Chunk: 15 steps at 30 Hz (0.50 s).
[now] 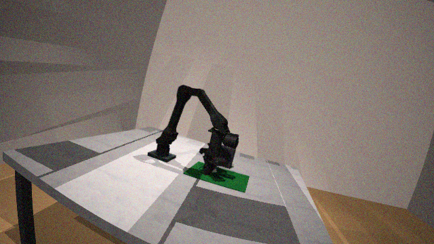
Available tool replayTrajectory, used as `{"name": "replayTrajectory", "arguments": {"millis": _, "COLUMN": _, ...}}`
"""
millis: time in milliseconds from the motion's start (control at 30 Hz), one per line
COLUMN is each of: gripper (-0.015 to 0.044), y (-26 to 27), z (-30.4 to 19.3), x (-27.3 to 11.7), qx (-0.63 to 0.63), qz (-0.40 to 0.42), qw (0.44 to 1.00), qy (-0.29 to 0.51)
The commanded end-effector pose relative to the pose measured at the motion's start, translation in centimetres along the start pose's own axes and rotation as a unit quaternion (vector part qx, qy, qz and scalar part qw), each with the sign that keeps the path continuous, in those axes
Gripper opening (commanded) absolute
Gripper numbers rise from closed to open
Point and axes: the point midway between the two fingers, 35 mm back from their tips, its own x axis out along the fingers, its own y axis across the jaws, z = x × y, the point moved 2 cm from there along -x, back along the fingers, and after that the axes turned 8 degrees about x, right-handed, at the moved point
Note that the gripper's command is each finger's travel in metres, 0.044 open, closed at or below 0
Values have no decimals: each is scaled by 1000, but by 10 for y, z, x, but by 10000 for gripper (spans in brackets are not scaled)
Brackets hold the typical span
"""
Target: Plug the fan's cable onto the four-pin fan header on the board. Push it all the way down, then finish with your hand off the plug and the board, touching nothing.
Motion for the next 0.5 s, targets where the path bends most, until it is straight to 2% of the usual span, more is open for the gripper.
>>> {"name": "replayTrajectory", "arguments": {"millis": 0, "gripper": 78, "y": 0, "z": 0, "x": 0, "qx": 0, "qz": 0, "qw": 1000, "qy": 0}}
{"name": "replayTrajectory", "arguments": {"millis": 167, "gripper": 45, "y": 0, "z": 0, "x": 0, "qx": 0, "qz": 0, "qw": 1000, "qy": 0}}
{"name": "replayTrajectory", "arguments": {"millis": 233, "gripper": 0, "y": -1, "z": 1, "x": -11, "qx": 1, "qz": 0, "qw": 1000, "qy": 0}}
{"name": "replayTrajectory", "arguments": {"millis": 333, "gripper": 0, "y": 0, "z": 1, "x": -47, "qx": 3, "qz": 0, "qw": 1000, "qy": 3}}
{"name": "replayTrajectory", "arguments": {"millis": 467, "gripper": 0, "y": 0, "z": 0, "x": -50, "qx": 3, "qz": 0, "qw": 1000, "qy": 3}}
